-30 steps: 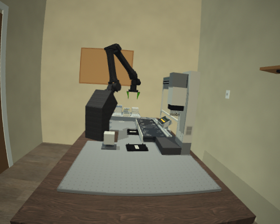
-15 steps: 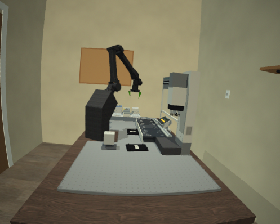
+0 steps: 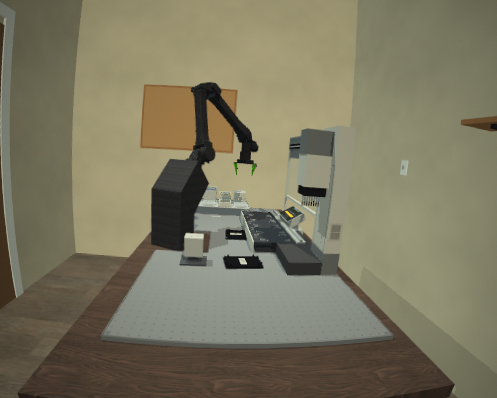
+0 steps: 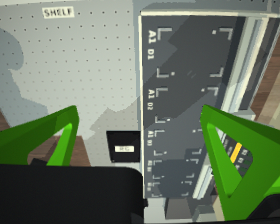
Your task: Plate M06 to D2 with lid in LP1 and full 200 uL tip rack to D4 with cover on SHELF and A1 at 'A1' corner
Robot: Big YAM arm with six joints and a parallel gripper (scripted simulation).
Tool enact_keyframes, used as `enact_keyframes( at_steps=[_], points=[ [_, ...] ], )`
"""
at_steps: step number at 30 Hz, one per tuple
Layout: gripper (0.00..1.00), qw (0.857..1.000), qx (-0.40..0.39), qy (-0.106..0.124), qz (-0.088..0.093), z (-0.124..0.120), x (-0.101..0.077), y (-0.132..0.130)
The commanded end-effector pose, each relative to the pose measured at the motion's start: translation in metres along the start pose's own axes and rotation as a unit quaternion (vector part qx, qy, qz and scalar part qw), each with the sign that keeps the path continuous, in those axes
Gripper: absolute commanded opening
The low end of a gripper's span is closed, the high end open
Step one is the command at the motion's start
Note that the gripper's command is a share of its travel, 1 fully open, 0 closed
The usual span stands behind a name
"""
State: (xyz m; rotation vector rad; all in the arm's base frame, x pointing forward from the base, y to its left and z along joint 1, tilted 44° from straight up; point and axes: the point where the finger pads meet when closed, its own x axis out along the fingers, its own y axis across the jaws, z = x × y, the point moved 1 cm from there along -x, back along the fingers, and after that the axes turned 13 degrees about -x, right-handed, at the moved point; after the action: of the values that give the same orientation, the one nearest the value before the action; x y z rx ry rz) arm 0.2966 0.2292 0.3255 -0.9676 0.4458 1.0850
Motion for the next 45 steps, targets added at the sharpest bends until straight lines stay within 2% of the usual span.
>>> enact_keyframes(
  at_steps=[1,7,9,24,26,27,28,41,43,44,45],
  points=[
    [1.00,1.000,-0.002,-0.018,-0.011,0.035,-0.015,-0.017],
    [1.00,1.000,-0.002,-0.019,-0.011,0.065,-0.016,-0.023],
    [1.00,1.000,-0.002,-0.019,-0.011,0.065,-0.016,-0.023],
    [1.00,1.000,0.000,-0.022,-0.011,0.139,-0.018,-0.037],
    [1.00,1.000,0.000,-0.022,-0.011,0.139,-0.018,-0.037],
    [1.00,0.999,0.000,-0.028,-0.016,0.145,-0.026,-0.039],
    [1.00,1.000,0.000,-0.022,-0.011,0.149,-0.019,-0.039],
    [1.00,1.000,0.001,-0.024,-0.011,0.213,-0.021,-0.052],
    [1.00,1.000,0.001,-0.024,-0.011,0.213,-0.021,-0.052],
    [1.00,0.999,0.002,-0.031,-0.016,0.218,-0.032,-0.054],
    [1.00,1.000,0.002,-0.024,-0.011,0.222,-0.021,-0.054]
  ],
)
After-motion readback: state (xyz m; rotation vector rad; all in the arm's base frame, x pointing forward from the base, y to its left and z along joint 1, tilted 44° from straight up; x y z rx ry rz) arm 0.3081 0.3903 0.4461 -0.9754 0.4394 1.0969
